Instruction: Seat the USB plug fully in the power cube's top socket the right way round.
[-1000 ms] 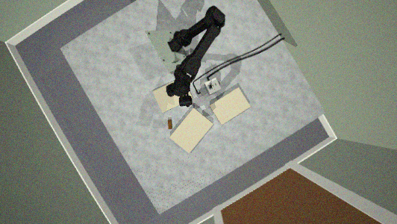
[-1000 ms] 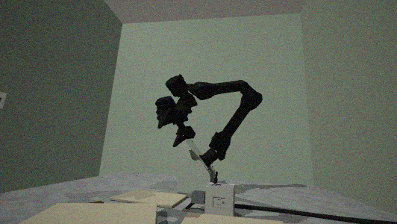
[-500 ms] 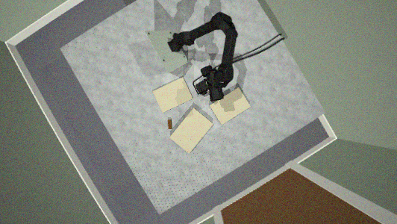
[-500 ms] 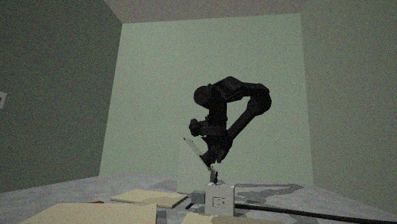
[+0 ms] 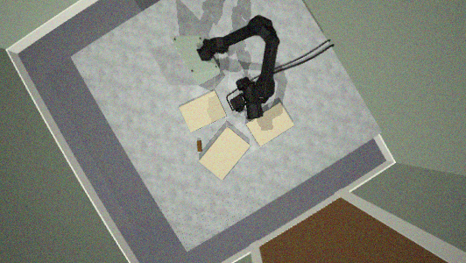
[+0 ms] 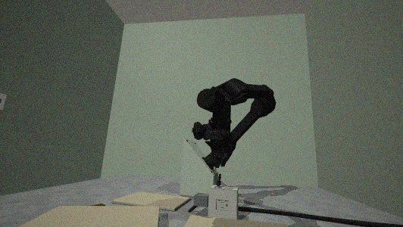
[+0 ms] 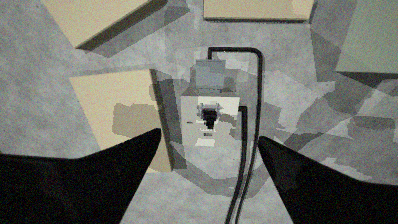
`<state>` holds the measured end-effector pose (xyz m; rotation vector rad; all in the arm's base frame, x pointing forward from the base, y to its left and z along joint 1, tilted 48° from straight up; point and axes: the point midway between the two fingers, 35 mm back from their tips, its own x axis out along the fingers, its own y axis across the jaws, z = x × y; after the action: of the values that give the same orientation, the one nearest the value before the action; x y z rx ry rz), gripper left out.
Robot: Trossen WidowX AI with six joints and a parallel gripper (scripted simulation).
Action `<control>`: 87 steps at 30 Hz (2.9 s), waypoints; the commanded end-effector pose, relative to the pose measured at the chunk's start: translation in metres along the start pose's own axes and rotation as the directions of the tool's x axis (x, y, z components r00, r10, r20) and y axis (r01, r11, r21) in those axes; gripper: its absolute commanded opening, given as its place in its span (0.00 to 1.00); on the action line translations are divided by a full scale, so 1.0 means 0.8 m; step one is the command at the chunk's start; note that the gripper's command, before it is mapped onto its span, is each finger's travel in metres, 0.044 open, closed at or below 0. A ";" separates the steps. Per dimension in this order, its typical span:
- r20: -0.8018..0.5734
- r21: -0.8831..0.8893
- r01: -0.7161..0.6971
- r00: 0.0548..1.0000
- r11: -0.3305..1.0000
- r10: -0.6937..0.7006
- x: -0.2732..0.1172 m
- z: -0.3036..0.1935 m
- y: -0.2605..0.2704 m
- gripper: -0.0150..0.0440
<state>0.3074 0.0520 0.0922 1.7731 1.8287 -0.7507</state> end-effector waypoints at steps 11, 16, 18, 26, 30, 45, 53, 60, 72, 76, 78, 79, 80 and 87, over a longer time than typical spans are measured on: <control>-0.002 0.006 0.008 1.000 1.000 -0.008 0.020 -0.001 -0.002 1.00; -0.002 0.006 0.008 1.000 1.000 -0.008 0.026 -0.001 -0.002 1.00; -0.002 0.006 0.008 1.000 1.000 -0.008 0.029 -0.001 -0.002 1.00; -0.002 0.006 0.008 1.000 1.000 -0.008 0.033 -0.001 -0.002 1.00; 0.001 0.002 0.006 1.000 1.000 -0.006 0.031 0.000 -0.001 0.82; 0.001 0.002 0.006 1.000 1.000 -0.006 0.031 0.000 -0.001 0.25; 0.001 0.002 0.006 1.000 1.000 -0.006 0.031 0.000 -0.001 0.25; 0.001 0.002 0.006 1.000 1.000 -0.006 0.031 0.000 -0.001 0.25; 0.002 0.003 0.005 1.000 1.000 -0.005 0.023 0.001 -0.001 0.25; 0.002 0.003 0.005 1.000 1.000 -0.005 0.019 0.001 -0.001 0.25; 0.002 0.003 0.005 1.000 1.000 -0.005 0.018 0.001 -0.001 0.25; 0.002 0.003 0.005 1.000 1.000 -0.005 0.017 0.001 -0.001 0.25; 0.002 0.003 0.005 1.000 1.000 -0.005 0.016 0.001 -0.001 0.25; 0.002 0.003 0.005 1.000 1.000 -0.005 0.010 0.001 -0.001 0.25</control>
<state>0.3060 0.0593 0.0855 1.7760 1.8331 -0.7598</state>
